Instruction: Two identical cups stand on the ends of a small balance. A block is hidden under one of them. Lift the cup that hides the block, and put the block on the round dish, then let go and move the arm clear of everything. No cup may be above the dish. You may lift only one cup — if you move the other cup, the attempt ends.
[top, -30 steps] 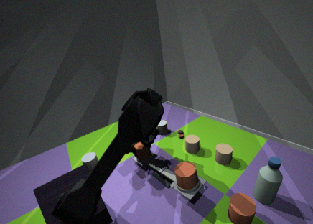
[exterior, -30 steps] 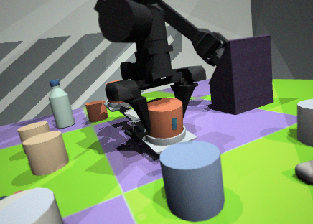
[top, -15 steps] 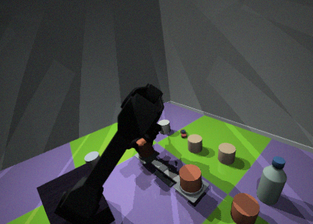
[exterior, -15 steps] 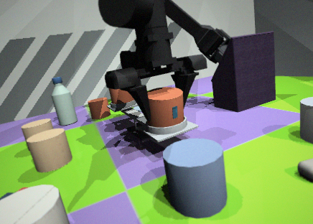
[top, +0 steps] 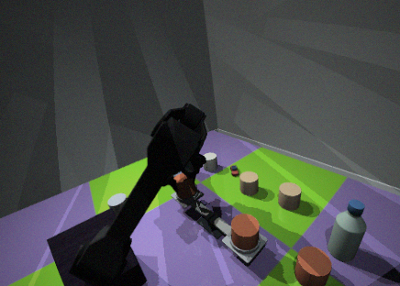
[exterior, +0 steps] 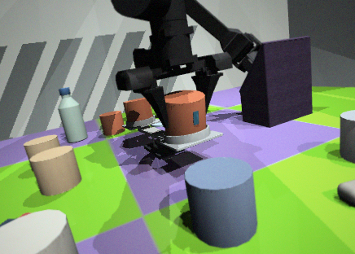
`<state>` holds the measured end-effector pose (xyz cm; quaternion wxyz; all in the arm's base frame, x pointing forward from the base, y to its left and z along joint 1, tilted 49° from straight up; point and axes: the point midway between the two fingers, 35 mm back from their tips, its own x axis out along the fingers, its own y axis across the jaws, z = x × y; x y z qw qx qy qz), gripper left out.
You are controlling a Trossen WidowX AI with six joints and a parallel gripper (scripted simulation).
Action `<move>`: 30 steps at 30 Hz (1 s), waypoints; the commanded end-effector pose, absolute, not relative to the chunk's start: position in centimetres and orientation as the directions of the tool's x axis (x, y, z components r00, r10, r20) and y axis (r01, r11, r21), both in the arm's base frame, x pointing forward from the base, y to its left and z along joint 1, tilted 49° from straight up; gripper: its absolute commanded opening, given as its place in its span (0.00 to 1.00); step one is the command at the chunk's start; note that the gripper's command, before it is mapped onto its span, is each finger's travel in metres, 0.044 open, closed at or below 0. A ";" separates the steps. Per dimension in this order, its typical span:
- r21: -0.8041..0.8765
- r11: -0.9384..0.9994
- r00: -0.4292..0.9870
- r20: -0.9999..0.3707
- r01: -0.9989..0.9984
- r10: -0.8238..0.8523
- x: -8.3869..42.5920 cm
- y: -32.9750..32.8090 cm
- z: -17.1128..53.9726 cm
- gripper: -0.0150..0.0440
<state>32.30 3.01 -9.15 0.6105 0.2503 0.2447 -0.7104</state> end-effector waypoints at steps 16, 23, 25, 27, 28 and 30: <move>-0.025 -0.128 -0.111 -0.670 0.992 -0.734 33.1 5.6 -7.6 0.25; -0.025 -0.128 -0.111 -0.670 0.992 -0.734 33.2 6.3 -7.0 0.25; -0.025 -0.128 -0.111 -0.670 0.992 -0.734 33.2 6.5 -6.8 0.25; -0.025 -0.128 -0.111 -0.670 0.992 -0.734 33.2 6.7 -6.6 0.25; -0.025 -0.128 -0.111 -0.670 0.991 -0.734 33.2 6.8 -6.5 0.25; -0.025 -0.128 -0.111 -0.670 0.991 -0.734 33.2 6.9 -6.3 0.25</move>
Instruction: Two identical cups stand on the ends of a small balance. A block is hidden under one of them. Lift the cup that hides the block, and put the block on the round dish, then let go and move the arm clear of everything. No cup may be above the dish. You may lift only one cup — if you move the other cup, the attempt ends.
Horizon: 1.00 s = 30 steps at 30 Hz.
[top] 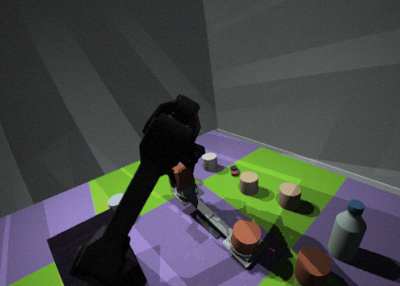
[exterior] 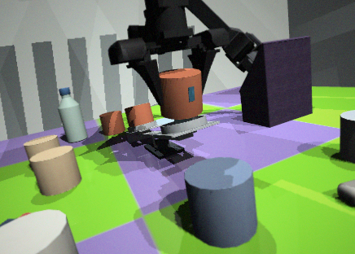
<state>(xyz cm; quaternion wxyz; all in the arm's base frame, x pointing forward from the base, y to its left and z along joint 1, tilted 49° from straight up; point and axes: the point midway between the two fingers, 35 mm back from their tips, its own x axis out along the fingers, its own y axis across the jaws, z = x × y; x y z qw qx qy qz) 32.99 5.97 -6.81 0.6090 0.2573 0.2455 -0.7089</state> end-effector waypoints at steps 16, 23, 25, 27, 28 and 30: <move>-0.025 -0.128 -0.112 -0.669 0.991 -0.734 33.2 8.4 -4.9 0.25; -0.026 -0.129 -0.113 -0.669 0.991 -0.735 33.2 9.1 -4.2 0.25; -0.026 -0.129 -0.113 -0.669 0.991 -0.735 33.2 9.3 -4.0 0.25; -0.026 -0.129 -0.113 -0.669 0.991 -0.735 33.1 9.4 -3.9 0.25; -0.026 -0.129 -0.113 -0.668 0.991 -0.735 33.1 9.5 -3.8 0.25; -0.026 -0.129 -0.113 -0.668 0.991 -0.735 33.1 9.7 -3.6 0.25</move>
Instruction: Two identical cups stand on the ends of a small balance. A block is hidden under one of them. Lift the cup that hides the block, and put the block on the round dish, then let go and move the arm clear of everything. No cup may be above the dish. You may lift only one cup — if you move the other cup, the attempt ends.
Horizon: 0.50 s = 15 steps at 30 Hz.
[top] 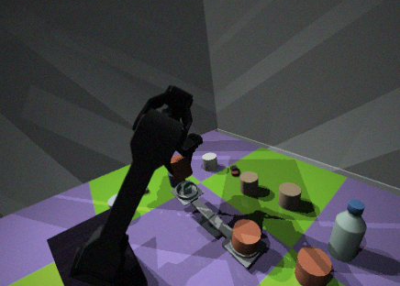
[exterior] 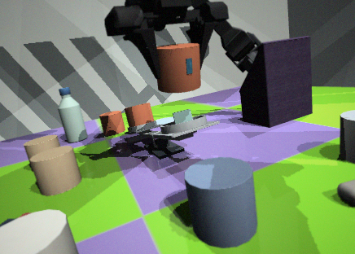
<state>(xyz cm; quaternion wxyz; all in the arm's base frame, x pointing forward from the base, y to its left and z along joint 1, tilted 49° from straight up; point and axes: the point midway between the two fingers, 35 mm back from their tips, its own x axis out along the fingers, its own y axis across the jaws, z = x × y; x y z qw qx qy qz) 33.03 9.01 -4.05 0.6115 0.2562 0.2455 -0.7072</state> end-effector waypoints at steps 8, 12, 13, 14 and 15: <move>-0.034 -0.131 -0.121 -0.662 0.991 -0.740 33.0 9.5 -3.6 0.25; -0.034 -0.131 -0.121 -0.662 0.991 -0.740 33.0 9.5 -3.6 0.25; -0.034 -0.131 -0.121 -0.662 0.991 -0.740 33.0 9.5 -3.6 0.25; -0.034 -0.131 -0.121 -0.662 0.991 -0.740 33.0 9.5 -3.6 0.25; -0.034 -0.131 -0.121 -0.662 0.991 -0.740 33.0 9.5 -3.6 0.25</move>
